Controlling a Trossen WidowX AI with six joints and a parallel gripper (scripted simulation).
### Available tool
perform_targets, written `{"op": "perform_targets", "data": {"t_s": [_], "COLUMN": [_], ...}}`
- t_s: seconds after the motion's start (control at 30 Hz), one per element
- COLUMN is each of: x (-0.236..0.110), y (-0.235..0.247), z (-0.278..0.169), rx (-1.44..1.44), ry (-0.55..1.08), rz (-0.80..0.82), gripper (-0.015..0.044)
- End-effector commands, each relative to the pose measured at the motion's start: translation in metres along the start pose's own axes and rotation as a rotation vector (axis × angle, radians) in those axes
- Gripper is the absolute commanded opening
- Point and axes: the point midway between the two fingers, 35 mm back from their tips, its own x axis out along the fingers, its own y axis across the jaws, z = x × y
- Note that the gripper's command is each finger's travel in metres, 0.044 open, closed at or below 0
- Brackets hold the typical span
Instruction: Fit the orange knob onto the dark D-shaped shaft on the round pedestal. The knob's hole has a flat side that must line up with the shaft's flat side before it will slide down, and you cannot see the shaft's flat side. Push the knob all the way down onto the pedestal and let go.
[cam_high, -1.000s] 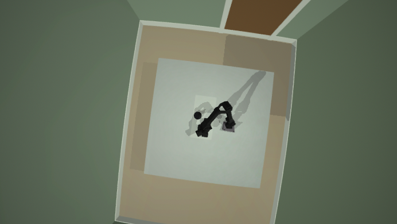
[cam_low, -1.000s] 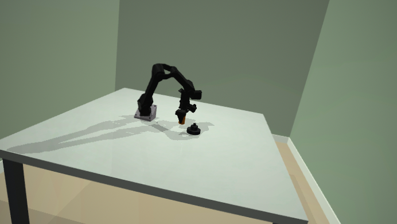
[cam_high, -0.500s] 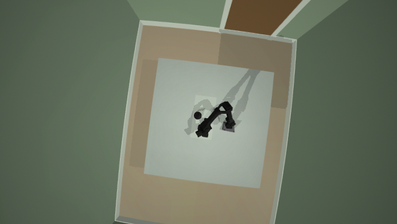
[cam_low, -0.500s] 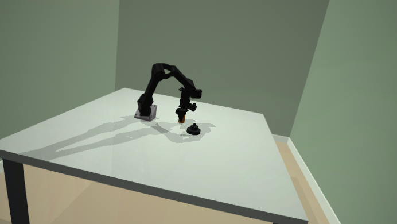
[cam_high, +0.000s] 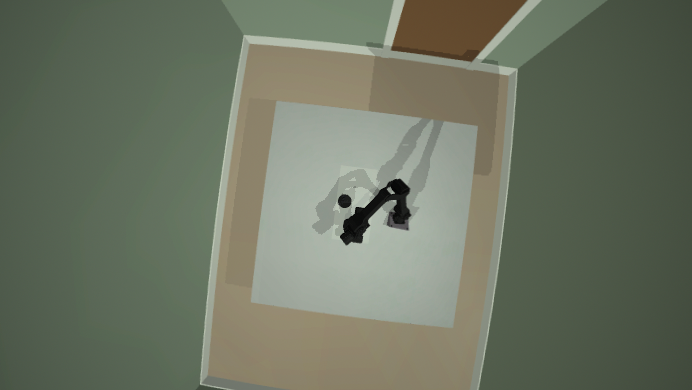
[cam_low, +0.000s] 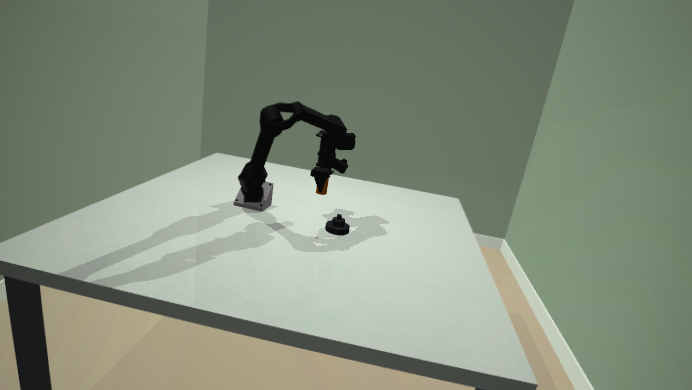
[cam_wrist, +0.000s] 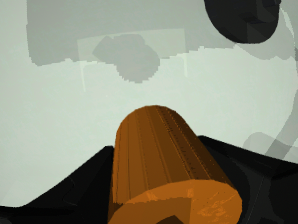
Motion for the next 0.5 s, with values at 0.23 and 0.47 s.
{"op": "perform_targets", "data": {"t_s": [0.23,0.47], "x": [-0.053,-0.05], "y": [-0.003,-0.008], "z": [-0.008,0.0], "rx": [0.003,0.002], "ry": [0.003,0.003], "rz": [0.003,0.007], "gripper": [0.0,0.0]}}
